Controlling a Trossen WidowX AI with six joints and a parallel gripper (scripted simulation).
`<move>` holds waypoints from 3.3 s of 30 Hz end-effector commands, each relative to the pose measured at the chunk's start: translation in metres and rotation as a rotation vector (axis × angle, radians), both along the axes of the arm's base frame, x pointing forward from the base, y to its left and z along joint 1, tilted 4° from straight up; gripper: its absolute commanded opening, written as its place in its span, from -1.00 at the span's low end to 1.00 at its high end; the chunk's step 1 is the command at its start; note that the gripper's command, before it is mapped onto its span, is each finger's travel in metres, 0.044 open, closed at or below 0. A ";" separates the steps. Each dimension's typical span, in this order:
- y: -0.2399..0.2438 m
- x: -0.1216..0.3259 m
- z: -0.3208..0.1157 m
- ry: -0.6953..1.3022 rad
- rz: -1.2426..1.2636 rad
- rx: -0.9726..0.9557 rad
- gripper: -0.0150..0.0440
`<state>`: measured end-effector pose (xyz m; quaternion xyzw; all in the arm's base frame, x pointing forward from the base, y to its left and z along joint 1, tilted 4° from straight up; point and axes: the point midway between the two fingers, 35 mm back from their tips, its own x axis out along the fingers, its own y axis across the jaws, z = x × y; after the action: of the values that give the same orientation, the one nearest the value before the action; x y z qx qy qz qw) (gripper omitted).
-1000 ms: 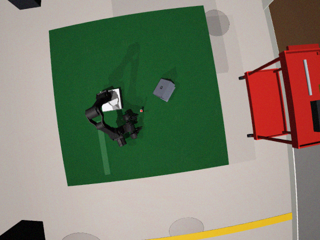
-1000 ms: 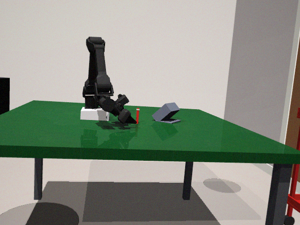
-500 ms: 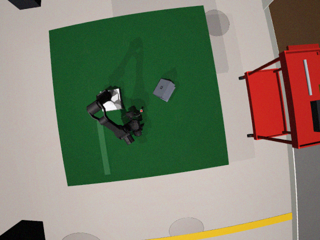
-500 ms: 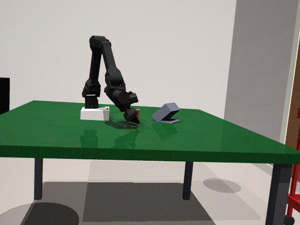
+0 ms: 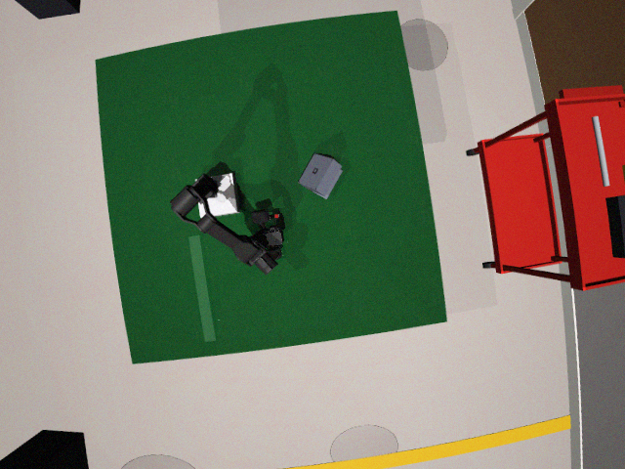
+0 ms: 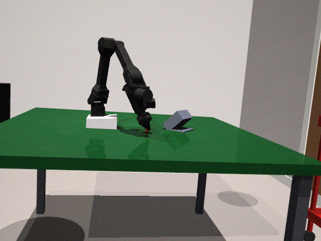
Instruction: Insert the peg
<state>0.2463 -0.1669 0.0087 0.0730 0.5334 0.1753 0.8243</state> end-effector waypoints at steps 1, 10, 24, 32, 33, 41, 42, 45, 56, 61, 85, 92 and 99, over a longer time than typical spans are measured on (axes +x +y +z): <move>0.005 0.003 0.005 0.067 -0.009 -0.019 1.00; 0.018 0.009 0.017 0.209 -0.038 -0.080 1.00; 0.037 0.015 0.041 0.379 -0.106 -0.224 1.00; 0.047 0.017 0.058 0.444 -0.157 -0.326 1.00; 0.048 0.017 0.061 0.450 -0.163 -0.340 1.00; 0.051 0.017 0.066 0.463 -0.181 -0.374 1.00; 0.051 0.018 0.065 0.463 -0.181 -0.374 1.00; 0.051 0.018 0.061 0.463 -0.181 -0.374 1.00; 0.050 0.018 0.043 0.463 -0.181 -0.374 1.00; 0.050 0.018 0.035 0.463 -0.181 -0.374 1.00; 0.050 0.016 0.007 0.460 -0.182 -0.371 0.82; 0.050 0.016 0.007 0.460 -0.182 -0.371 0.20; 0.050 0.016 0.007 0.460 -0.182 -0.371 -0.36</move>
<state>0.2619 -0.1168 0.0153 0.0063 0.7204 -0.0207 0.6933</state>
